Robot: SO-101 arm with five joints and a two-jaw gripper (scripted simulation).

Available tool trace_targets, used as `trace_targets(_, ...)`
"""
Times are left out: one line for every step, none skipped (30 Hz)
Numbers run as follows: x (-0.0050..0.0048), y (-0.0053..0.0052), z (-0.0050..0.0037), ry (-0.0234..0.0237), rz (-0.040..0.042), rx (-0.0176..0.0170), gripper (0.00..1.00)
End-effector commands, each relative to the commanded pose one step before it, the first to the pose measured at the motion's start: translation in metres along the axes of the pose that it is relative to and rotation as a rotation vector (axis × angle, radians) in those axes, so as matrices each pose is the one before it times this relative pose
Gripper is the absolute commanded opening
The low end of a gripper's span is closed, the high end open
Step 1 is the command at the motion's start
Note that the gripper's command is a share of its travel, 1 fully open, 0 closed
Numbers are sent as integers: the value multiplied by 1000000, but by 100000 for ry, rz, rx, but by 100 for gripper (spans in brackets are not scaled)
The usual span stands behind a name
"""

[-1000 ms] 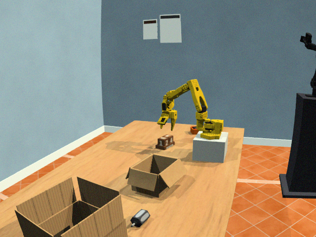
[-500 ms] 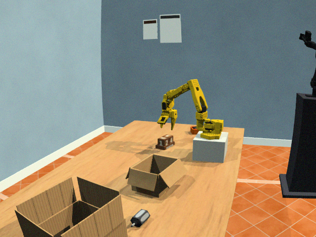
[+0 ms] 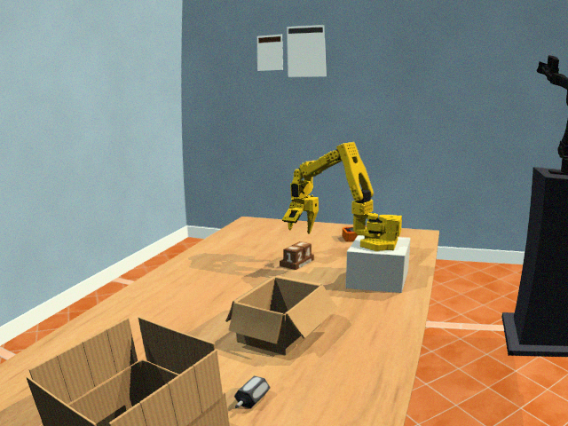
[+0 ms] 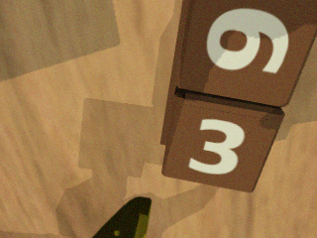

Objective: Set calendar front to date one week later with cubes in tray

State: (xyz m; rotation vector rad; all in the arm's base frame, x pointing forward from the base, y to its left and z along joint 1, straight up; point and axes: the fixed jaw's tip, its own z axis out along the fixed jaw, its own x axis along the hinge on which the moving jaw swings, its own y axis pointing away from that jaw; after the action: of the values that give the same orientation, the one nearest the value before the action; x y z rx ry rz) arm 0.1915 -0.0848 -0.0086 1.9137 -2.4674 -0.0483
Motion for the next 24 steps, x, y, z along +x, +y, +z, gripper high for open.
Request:
trace_targets(314,-1509,-5253,99,1673,1655,36)
trace_targets(-468,327,-366,5,650,-1,36)
trace_targets(-542,396,-427,3,770,-1,36)
trace_targets(-633,468,-500,7,895,-1,36)
trace_targets(-709,549,-562,4,1027,-1,36)
trace_targets(-796,631,-635,5,1156,-1,36)
trace_targets(-880,717,-702,6,1294,2,36)
trace_targets(0,0,0,0,0,0,36)
trace_targets(0,0,0,0,0,0,36)
trace_targets(-955,819,-761,7,1428,-1,36)
trace_targets(-1025,914,-830,8,1565,-3,36)
trace_targets(-1084,1024,-883,10,1703,1,36)
trace_targets(-1151,1138,-942,9,1835,1,36)
trace_targets(-1189,1249,-995,8,1967,0,36)
trace_targets(-1232,1376,-1042,11,2096,-3,36)
trace_targets(-1264,1494,-1078,10,2224,0,36)
trace_targets(-1270,1625,-1113,13,2344,0,36)
trace_targets(-1277,1747,-1142,12,2460,3,36)
trace_targets(-1258,1874,-1165,12,2570,0,36)
trace_targets(-1237,2004,-1176,14,2677,3,36)
trace_targets(-1193,2120,-1188,13,2774,3,36)
trace_targets(-1140,2241,-1187,16,2865,3,36)
trace_targets(-1069,2352,-1181,12,2950,2,36)
trace_targets(-989,2449,-1162,15,3025,6,36)
